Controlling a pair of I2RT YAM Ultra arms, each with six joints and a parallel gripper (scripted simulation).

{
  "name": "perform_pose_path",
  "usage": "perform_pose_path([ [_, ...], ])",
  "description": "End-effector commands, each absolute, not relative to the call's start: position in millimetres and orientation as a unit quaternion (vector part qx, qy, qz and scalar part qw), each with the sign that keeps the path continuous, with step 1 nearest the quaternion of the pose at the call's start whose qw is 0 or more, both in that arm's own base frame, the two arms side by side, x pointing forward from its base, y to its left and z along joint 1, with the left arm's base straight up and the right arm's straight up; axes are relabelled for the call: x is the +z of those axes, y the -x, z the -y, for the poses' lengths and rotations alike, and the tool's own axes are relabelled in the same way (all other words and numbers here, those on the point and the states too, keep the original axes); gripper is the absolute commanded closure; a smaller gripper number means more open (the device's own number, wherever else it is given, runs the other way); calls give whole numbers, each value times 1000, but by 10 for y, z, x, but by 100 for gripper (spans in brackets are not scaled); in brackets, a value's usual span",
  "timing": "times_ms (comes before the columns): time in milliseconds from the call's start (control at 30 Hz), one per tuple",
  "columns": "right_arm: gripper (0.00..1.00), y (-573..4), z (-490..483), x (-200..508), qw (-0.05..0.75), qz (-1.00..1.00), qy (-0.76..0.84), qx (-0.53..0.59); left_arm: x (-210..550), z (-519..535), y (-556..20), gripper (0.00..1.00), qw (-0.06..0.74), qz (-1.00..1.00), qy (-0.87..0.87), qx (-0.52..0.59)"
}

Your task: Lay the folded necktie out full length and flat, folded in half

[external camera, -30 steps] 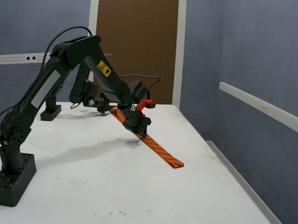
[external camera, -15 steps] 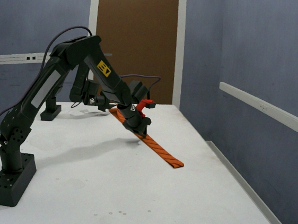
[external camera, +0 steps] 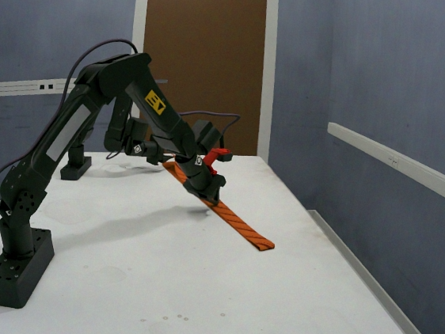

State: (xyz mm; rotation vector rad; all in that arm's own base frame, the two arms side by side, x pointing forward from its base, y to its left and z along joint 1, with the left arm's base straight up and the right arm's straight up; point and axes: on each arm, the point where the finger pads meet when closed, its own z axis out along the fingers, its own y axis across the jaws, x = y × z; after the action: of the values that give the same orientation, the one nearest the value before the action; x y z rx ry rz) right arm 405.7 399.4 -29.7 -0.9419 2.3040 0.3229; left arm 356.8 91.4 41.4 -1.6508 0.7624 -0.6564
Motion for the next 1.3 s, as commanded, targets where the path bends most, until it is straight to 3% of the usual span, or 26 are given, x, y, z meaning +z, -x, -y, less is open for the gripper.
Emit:
perform_pose_path([
  [0,96,-4059,-4008,-274,317,-870,355,129,435,-965,-3487,60,570,-330,704,-267],
  [1267,96,-4059,-4008,-274,317,-870,355,129,437,-1107,-3439,57,570,-330,704,-267],
])
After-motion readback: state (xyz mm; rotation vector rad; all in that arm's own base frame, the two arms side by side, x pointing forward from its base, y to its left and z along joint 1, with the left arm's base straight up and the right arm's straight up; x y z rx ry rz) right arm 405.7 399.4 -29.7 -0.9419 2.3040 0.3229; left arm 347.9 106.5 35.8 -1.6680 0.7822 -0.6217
